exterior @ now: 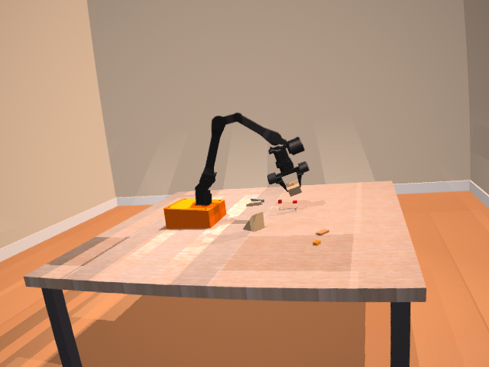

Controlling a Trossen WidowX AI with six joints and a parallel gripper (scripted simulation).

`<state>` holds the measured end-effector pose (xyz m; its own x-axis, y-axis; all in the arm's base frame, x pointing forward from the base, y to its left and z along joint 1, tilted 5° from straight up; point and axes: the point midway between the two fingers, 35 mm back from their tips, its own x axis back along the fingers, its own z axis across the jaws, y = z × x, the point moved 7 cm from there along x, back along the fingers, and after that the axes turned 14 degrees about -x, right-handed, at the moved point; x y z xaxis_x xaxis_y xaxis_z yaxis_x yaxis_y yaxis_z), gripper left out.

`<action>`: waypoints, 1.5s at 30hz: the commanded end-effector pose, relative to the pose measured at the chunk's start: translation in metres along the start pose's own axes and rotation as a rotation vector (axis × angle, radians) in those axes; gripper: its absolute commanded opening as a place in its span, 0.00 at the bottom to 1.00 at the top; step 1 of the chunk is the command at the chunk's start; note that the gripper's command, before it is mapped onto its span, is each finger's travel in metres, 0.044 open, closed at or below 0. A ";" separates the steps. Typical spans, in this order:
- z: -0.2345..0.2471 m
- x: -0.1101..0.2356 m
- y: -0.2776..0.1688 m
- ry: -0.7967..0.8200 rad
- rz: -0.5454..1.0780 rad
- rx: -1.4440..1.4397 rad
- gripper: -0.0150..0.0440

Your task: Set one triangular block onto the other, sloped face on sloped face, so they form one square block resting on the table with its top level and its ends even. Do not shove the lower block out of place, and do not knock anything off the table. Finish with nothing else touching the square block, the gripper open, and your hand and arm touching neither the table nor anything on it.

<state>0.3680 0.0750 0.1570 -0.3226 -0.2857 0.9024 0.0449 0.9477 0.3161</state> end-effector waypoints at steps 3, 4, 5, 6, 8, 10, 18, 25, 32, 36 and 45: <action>-0.005 0.001 0.007 0.056 0.062 0.190 0.25; -0.006 0.002 0.008 0.066 0.070 0.220 0.25; -0.006 0.002 0.009 0.076 0.079 0.249 0.25; -0.007 0.002 0.010 0.087 0.087 0.279 0.25; -0.008 0.003 0.012 0.110 0.103 0.340 0.25; -0.008 0.004 0.014 0.133 0.117 0.400 0.25; -0.011 0.007 0.023 0.236 0.166 0.645 0.25; -0.012 0.010 0.028 0.300 0.185 0.783 0.25; -0.012 0.014 0.021 0.301 0.187 0.785 0.25; -0.011 0.024 0.005 0.303 0.192 0.788 0.25; -0.005 0.048 -0.031 0.309 0.197 0.790 0.25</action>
<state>0.3633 0.0457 0.1908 -0.1115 -0.0286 0.9934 -0.6297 0.7753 -0.0483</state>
